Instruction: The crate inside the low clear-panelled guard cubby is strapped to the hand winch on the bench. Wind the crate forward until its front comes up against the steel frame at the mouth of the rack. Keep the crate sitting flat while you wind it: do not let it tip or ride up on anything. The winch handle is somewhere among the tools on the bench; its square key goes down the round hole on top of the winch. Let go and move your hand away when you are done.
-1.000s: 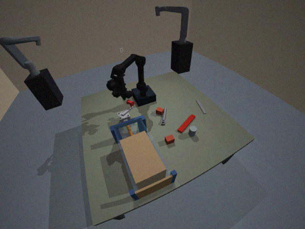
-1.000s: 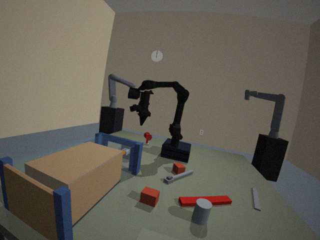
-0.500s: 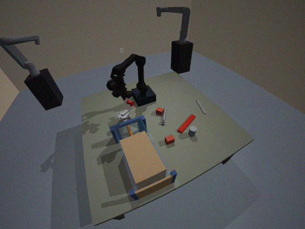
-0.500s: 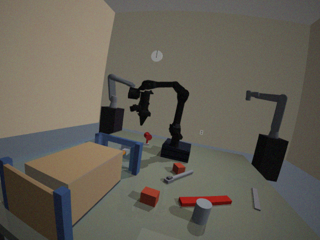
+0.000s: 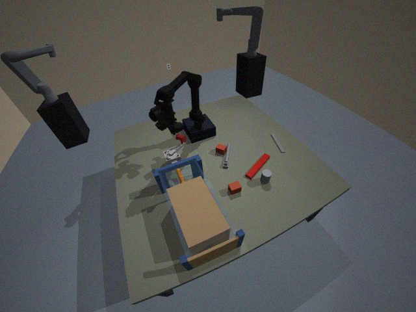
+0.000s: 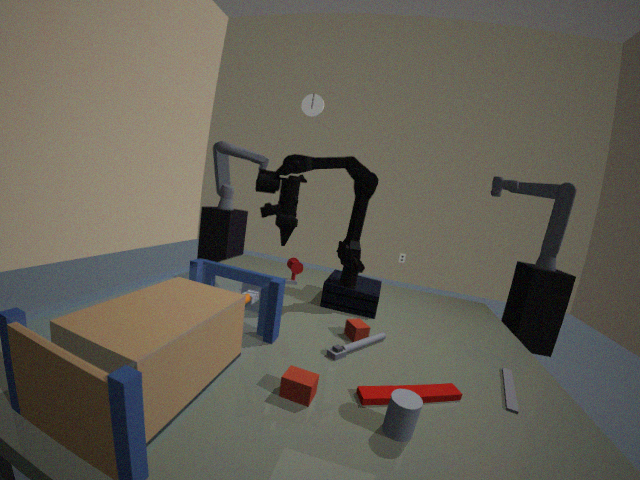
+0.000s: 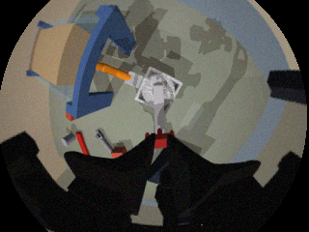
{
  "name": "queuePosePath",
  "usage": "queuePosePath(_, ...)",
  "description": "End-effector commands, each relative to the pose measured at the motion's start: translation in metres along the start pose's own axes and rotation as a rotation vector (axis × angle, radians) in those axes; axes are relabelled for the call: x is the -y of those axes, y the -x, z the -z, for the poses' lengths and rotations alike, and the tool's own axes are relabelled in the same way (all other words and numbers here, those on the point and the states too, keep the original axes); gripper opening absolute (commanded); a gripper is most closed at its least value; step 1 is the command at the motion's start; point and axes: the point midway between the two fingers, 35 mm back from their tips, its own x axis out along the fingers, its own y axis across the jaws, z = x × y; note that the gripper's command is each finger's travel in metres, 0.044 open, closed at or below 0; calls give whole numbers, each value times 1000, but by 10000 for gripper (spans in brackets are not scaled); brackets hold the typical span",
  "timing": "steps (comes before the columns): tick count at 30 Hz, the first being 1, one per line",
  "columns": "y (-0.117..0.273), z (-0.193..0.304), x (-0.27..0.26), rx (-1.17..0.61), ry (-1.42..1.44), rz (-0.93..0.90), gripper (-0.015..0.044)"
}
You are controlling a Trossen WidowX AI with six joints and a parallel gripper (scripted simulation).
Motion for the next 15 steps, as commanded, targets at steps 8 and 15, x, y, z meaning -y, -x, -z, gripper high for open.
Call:
queuePosePath(8,-7,33,4,4,-951,-10,341)
queuePosePath(15,-12,47,6,1,-1375,-13,440)
